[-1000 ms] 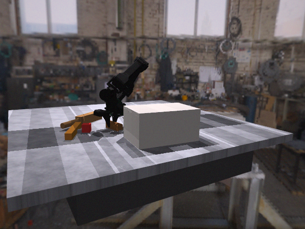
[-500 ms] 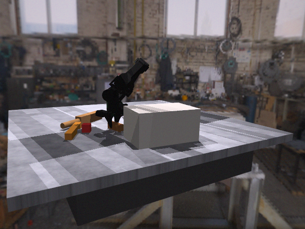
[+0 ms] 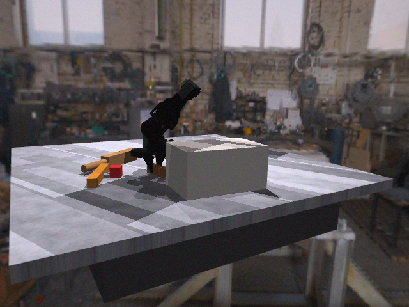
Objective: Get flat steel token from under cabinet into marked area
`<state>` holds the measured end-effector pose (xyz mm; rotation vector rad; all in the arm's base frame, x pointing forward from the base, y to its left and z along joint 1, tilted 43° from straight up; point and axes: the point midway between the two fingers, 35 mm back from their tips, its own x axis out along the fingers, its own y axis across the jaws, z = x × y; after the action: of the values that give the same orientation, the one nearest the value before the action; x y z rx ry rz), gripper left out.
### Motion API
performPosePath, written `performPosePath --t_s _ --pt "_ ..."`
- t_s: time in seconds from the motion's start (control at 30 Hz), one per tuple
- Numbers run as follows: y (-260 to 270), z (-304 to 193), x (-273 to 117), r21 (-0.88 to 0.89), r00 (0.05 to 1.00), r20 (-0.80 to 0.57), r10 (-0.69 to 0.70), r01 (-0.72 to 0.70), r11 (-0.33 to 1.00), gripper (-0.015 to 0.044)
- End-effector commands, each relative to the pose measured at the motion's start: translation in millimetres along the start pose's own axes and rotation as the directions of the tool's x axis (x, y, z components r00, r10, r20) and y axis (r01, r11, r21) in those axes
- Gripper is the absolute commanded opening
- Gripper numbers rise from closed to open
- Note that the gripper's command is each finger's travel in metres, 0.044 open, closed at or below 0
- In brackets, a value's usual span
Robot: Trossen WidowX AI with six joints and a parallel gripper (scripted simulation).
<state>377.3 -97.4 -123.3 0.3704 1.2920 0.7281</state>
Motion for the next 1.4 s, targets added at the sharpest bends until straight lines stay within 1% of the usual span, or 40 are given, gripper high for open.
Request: performPosePath --t_s 0.0,1.37 --pt "0 9 0 -0.003 1.000 0.004 -0.001 0.001 1.000 0.0000" --pt "34 10 2 -0.002 1.000 0.004 0.001 -0.001 1.000 0.0000"
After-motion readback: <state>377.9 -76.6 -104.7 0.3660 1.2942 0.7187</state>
